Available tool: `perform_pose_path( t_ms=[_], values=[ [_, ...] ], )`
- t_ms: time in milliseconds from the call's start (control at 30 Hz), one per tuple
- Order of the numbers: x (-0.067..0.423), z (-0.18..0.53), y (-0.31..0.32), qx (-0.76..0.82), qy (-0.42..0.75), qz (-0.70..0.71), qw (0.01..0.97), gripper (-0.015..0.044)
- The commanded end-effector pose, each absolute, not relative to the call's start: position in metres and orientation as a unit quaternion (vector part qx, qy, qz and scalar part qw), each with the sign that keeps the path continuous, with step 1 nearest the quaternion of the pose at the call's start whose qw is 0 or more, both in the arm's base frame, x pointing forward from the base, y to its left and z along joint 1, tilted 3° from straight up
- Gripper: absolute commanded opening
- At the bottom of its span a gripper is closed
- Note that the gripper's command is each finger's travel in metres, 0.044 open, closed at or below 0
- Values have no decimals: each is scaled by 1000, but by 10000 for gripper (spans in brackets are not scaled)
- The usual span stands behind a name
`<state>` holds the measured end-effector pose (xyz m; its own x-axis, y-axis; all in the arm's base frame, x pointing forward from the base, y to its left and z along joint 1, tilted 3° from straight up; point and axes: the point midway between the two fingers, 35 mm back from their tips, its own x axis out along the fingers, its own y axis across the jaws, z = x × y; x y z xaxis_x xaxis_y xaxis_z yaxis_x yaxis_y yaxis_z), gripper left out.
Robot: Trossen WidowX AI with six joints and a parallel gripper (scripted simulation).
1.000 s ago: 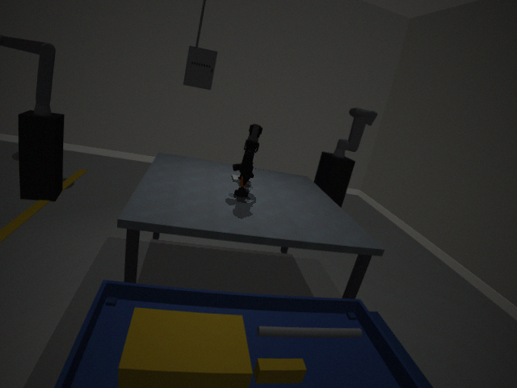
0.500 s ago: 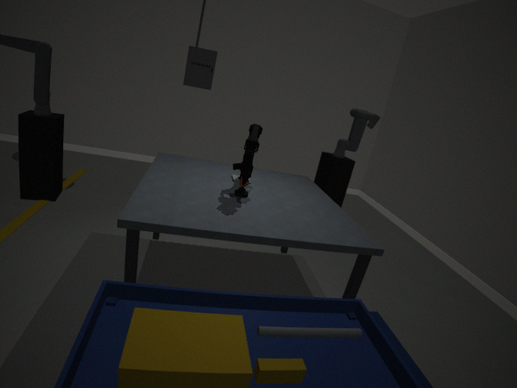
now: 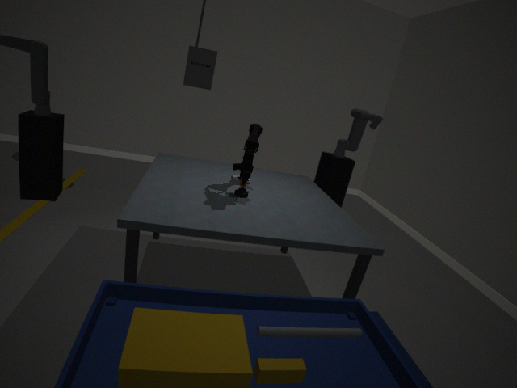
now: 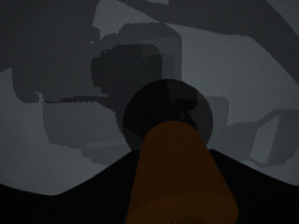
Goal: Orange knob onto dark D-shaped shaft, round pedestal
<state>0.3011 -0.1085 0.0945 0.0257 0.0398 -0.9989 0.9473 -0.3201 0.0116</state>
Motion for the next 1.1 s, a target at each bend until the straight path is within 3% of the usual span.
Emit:
perform_pose_path(
  t_ms=[0,533,767,1067],
  values=[
    [301,94,-109,591,416,-560,405,0],
    [303,99,-109,591,416,-560,405,0],
    [303,98,-110,628,359,-599,344,0],
    [301,96,-109,630,355,-601,341,0]
  ],
)
